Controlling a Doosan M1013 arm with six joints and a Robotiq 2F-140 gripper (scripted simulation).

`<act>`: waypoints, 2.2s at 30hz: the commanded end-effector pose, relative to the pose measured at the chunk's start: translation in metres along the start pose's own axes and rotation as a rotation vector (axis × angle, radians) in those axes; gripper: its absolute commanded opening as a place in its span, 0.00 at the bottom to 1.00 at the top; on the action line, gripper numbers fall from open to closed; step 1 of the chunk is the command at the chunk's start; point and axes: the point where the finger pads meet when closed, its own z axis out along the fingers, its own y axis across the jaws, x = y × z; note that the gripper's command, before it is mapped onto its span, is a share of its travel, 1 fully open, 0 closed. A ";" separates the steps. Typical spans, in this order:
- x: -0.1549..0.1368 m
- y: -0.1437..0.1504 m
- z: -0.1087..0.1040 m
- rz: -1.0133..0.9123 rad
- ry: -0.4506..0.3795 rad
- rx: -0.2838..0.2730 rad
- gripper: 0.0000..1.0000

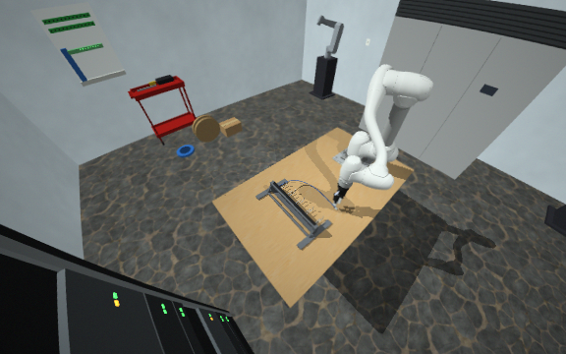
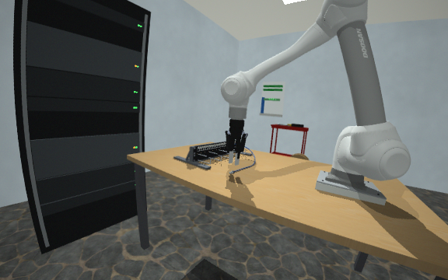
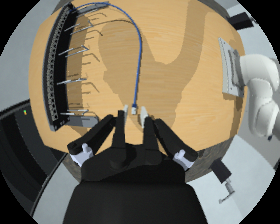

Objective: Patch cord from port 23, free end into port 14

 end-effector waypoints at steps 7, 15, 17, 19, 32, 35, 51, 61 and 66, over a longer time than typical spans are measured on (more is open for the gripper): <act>0.001 -0.001 0.017 0.005 0.001 0.003 0.22; 0.001 -0.001 0.029 0.005 0.001 0.003 0.22; 0.001 -0.001 0.031 0.005 0.001 0.003 0.22; 0.001 -0.001 0.032 0.005 0.001 0.003 0.22; 0.001 -0.001 0.035 0.005 0.001 0.003 0.22; 0.001 -0.001 0.035 0.005 0.001 0.003 0.22; 0.001 -0.001 0.035 0.005 0.001 0.003 0.22; 0.001 -0.001 0.035 0.005 0.001 0.003 0.22; 0.001 -0.001 0.035 0.005 0.001 0.003 0.22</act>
